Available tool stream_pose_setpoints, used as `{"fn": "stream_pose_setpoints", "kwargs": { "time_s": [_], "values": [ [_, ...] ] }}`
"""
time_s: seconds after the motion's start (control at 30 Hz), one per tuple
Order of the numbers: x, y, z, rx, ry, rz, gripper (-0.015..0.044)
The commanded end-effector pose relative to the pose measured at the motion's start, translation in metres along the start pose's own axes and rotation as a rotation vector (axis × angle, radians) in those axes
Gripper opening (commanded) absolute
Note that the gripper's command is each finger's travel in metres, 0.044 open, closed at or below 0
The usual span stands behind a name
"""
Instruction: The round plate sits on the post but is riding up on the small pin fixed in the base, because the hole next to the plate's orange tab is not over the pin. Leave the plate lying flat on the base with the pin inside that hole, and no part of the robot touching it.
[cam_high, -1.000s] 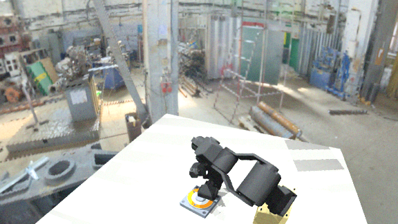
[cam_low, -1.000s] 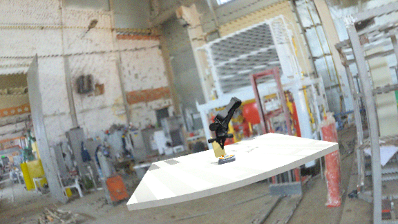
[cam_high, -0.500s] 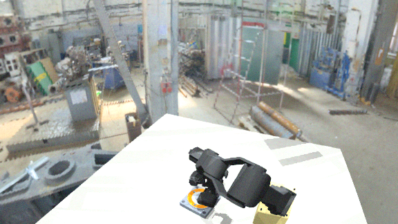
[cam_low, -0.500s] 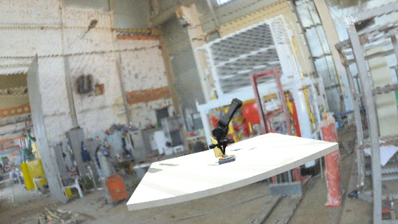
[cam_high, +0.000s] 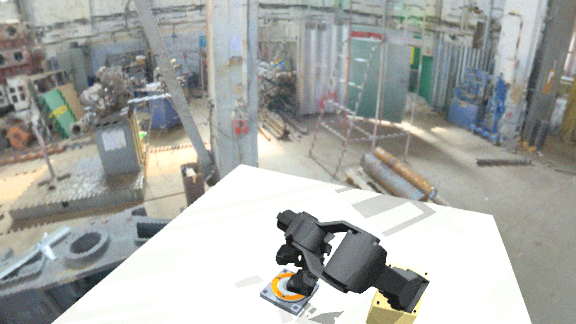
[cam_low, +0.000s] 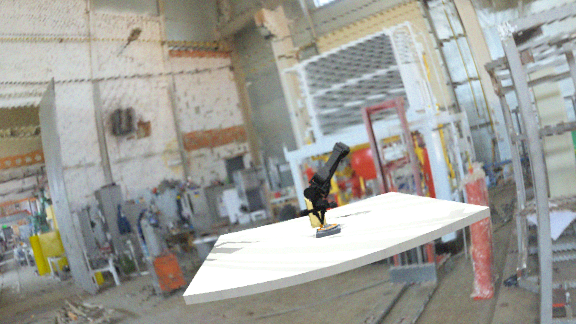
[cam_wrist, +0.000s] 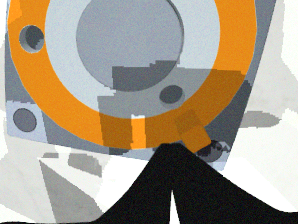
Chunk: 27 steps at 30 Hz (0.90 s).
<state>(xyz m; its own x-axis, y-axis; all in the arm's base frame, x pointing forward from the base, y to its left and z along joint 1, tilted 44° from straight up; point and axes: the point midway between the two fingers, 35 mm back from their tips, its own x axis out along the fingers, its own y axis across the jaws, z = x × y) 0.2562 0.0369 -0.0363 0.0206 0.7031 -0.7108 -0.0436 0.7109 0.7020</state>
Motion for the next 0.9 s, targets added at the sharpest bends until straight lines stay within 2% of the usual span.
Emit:
{"fn": "stream_pose_setpoints", "kwargs": {
  "time_s": [0.0,0.87],
  "values": [
    [0.002,-0.008,0.002,-0.004,0.008,-0.013,0.0],
    [0.002,-0.024,0.016,-0.005,0.008,-0.014,0.0]
  ]
}}
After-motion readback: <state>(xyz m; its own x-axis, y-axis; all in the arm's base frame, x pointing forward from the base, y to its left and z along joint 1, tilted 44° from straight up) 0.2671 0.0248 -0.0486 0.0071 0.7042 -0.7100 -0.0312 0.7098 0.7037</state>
